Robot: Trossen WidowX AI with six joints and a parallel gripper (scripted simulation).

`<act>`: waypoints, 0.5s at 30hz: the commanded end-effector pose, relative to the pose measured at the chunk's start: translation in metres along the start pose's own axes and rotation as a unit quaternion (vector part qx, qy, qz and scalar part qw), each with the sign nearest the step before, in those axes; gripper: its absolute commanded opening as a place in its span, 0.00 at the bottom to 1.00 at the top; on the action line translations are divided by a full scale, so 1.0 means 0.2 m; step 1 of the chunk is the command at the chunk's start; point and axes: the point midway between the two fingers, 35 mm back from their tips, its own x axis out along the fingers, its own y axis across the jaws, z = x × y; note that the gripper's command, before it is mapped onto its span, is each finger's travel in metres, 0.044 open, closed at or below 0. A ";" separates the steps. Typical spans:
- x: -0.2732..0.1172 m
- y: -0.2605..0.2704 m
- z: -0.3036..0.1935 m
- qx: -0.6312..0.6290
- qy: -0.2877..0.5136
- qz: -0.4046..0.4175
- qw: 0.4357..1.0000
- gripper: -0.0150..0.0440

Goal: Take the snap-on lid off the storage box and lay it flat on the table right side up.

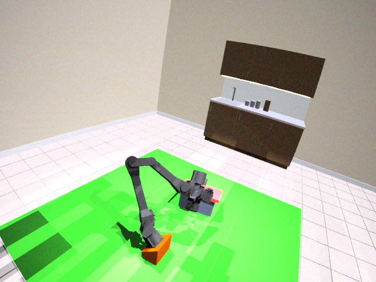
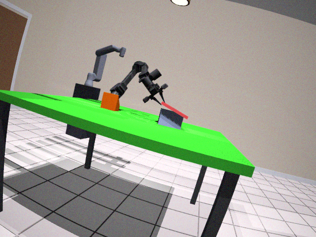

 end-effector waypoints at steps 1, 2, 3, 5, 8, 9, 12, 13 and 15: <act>-0.01 0.05 0.00 -0.005 0.001 0.003 1.000 0.25; -0.02 0.05 0.00 -0.005 0.001 0.003 1.000 0.25; -0.02 0.06 0.00 -0.005 0.001 0.003 1.000 0.25; -0.02 0.07 0.00 -0.005 0.001 0.003 1.000 0.25; -0.03 0.09 0.00 -0.005 0.001 0.003 1.000 0.25; -0.03 0.10 0.00 -0.005 0.001 0.003 1.000 0.25; -0.04 0.12 0.00 -0.006 0.001 0.003 1.000 0.25; -0.04 0.13 0.00 -0.006 0.001 0.003 1.000 0.25; -0.04 0.14 0.00 -0.006 0.001 0.003 1.000 0.25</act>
